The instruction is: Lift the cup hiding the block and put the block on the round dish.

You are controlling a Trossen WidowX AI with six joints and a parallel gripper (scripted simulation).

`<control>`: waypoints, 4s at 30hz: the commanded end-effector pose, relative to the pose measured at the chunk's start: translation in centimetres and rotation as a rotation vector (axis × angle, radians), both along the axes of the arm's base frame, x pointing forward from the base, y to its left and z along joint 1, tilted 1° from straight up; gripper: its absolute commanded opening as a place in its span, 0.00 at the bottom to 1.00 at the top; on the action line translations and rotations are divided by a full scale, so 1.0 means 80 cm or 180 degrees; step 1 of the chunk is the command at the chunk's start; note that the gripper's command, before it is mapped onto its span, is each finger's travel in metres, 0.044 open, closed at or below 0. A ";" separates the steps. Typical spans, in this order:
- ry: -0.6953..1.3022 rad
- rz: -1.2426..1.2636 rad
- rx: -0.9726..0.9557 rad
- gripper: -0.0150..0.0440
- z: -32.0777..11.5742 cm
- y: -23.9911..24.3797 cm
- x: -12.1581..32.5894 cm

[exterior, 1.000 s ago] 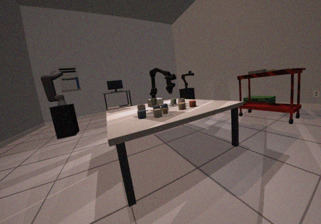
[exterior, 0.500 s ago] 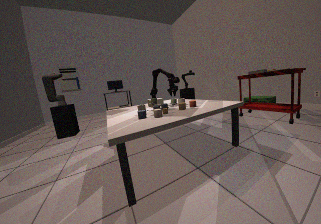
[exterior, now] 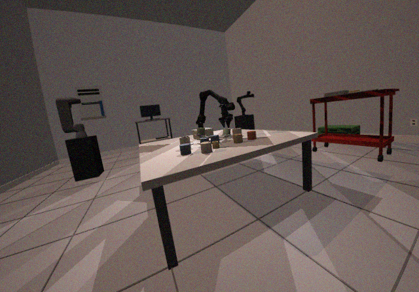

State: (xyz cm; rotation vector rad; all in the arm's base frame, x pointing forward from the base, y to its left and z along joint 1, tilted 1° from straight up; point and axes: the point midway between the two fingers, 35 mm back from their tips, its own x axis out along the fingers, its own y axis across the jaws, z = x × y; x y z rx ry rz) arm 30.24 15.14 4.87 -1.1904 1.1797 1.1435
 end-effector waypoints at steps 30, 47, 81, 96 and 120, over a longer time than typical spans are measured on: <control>0.0053 0.0021 -0.0012 1.00 -0.072 0.000 -0.001; 0.0053 0.0021 -0.0012 0.73 -0.073 0.000 -0.001; 0.0051 0.0021 -0.0011 0.25 -0.024 0.003 0.004; 0.0051 0.0021 -0.0011 0.25 -0.001 0.004 0.005; 0.0051 0.0021 -0.0011 0.25 0.037 0.003 0.003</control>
